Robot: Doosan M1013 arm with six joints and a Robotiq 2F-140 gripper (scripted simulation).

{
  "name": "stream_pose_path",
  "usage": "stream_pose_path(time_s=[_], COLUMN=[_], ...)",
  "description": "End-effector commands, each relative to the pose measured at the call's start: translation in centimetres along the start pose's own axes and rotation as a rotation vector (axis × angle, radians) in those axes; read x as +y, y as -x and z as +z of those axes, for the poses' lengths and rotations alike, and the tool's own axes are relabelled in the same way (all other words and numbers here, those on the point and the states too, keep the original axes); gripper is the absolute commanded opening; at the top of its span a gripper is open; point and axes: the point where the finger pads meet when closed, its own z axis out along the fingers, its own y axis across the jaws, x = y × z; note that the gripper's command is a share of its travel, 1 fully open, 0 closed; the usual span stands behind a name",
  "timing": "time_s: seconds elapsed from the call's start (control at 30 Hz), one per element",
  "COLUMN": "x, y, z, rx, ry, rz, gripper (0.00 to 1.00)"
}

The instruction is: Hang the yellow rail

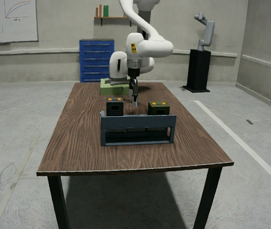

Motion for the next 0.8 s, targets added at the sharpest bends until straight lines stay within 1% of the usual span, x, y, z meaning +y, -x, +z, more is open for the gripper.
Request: stream_pose_path(time_s=[0.0, 0.33, 0.47, 0.77], x=[0.15, 0.07, 0.19, 0.19], y=[-0.20, -0.10, -0.29, -0.29], z=[-0.37, -0.22, -0.54, -0.54], rx=[-0.002, 0.000, -0.002, -0.002], ry=[0.002, 0.001, 0.002, 0.002], rz=[-0.014, -0.003, -0.014, -0.014], gripper=[1.00, 1.00, 1.00, 1.00])
